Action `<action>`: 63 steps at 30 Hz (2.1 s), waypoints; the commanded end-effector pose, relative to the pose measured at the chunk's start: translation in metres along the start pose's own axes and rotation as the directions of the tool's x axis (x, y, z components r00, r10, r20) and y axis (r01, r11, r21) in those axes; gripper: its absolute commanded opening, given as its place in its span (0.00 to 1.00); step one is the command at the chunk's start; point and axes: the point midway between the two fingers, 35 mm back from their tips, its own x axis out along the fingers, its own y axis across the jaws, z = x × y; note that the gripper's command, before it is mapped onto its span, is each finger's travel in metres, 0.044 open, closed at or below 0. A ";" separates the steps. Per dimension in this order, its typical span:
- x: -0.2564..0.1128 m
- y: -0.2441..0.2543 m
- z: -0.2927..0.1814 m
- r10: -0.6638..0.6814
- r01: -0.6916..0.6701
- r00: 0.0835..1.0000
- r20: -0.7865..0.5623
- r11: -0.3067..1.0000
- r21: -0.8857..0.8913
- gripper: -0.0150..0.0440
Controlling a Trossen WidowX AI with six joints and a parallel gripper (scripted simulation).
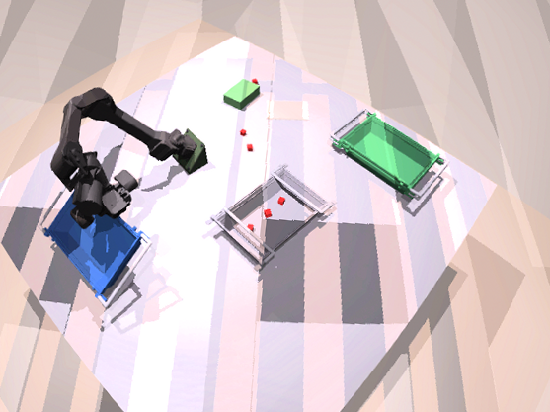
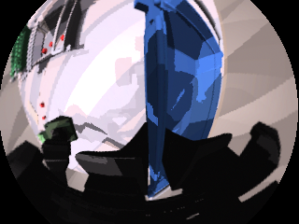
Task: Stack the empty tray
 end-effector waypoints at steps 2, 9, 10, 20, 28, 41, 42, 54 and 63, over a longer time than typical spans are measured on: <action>-0.005 -0.006 0.001 -0.015 0.014 1.000 0.013 1.000 0.006 0.25; -0.005 -0.006 0.001 -0.015 0.014 1.000 0.013 1.000 0.006 0.25; -0.005 -0.006 0.001 -0.015 0.014 1.000 0.013 1.000 0.006 0.25; -0.005 -0.006 0.001 -0.015 0.014 1.000 0.013 1.000 0.006 0.25; -0.004 -0.001 0.021 0.005 -0.003 1.000 0.029 0.998 -0.062 0.25; -0.004 0.022 0.077 0.057 -0.039 0.996 0.063 0.965 -0.260 0.25; -0.005 0.025 0.082 0.061 -0.041 0.996 0.064 0.961 -0.275 0.25; -0.011 0.059 0.129 0.098 -0.052 0.992 0.079 0.891 -0.450 0.25; -0.018 0.091 0.161 0.118 -0.050 0.990 0.083 0.819 -0.572 0.25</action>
